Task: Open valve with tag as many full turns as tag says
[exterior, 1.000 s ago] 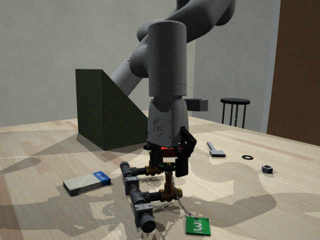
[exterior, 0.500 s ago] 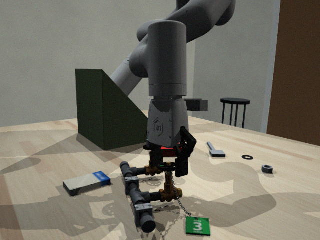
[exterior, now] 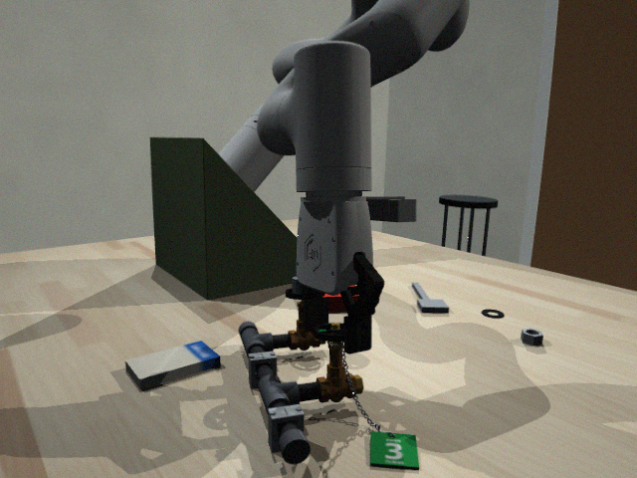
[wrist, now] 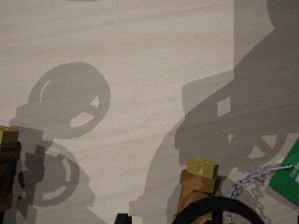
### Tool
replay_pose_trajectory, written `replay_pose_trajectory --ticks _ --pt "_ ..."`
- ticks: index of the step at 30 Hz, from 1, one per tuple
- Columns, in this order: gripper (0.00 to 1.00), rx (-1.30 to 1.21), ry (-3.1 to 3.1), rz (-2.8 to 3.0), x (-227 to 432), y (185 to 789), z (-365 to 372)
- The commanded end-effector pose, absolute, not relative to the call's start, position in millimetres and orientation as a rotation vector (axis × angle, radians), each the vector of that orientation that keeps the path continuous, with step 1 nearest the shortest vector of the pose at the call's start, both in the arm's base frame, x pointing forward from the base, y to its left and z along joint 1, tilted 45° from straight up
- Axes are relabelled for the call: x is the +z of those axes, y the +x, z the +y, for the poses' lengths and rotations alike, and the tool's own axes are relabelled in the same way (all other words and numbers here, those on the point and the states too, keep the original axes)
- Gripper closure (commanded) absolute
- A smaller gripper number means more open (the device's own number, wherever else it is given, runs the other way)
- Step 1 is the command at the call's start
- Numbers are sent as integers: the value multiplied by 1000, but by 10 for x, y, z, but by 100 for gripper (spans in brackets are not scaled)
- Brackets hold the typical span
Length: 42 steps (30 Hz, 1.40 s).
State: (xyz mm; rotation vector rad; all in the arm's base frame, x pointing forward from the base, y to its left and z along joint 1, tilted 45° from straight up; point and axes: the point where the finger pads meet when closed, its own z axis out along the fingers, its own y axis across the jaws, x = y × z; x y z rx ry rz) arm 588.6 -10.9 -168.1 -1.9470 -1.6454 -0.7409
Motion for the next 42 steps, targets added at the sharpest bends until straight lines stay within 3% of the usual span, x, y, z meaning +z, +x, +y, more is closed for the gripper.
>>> replay_pose_trajectory --ticks 1,22,42 --pt "0 -691 -2029 -1508 -1676 5894 -116" --pt "0 -268 -2406 -274 -1676 5894 -116" --pt "0 138 -2248 902 -1676 5894 -116"
